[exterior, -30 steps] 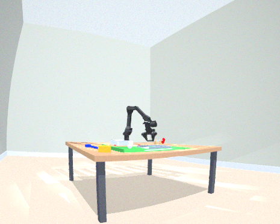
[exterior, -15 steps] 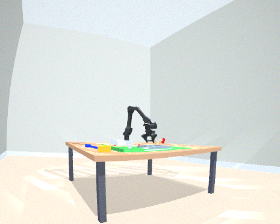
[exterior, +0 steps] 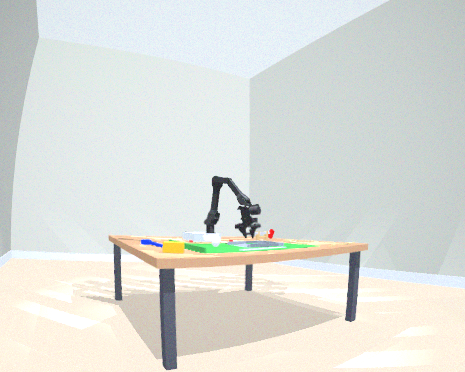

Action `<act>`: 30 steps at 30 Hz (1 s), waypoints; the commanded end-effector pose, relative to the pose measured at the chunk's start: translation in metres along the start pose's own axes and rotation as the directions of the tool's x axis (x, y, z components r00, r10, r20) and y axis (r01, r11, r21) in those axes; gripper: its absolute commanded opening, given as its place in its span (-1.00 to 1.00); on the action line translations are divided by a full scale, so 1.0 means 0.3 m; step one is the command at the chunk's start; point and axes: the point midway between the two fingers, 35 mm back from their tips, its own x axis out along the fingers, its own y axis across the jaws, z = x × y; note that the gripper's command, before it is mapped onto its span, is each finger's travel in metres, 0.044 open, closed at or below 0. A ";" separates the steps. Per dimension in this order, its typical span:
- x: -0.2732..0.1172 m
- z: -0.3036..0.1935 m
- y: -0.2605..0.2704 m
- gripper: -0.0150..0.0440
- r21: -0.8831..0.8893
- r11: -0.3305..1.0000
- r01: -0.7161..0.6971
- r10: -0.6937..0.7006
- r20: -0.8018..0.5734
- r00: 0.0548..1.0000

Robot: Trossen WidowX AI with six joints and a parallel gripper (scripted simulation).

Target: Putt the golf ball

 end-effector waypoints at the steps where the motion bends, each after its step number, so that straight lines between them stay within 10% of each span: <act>1: -0.001 0.000 0.000 0.11 0.000 1.000 0.000 0.000 0.000 1.000; 13: -0.001 0.000 0.000 -0.49 0.000 1.000 0.000 0.000 0.000 1.000; 30: -0.292 0.080 -0.008 -0.49 0.001 1.000 -0.002 0.002 0.000 1.000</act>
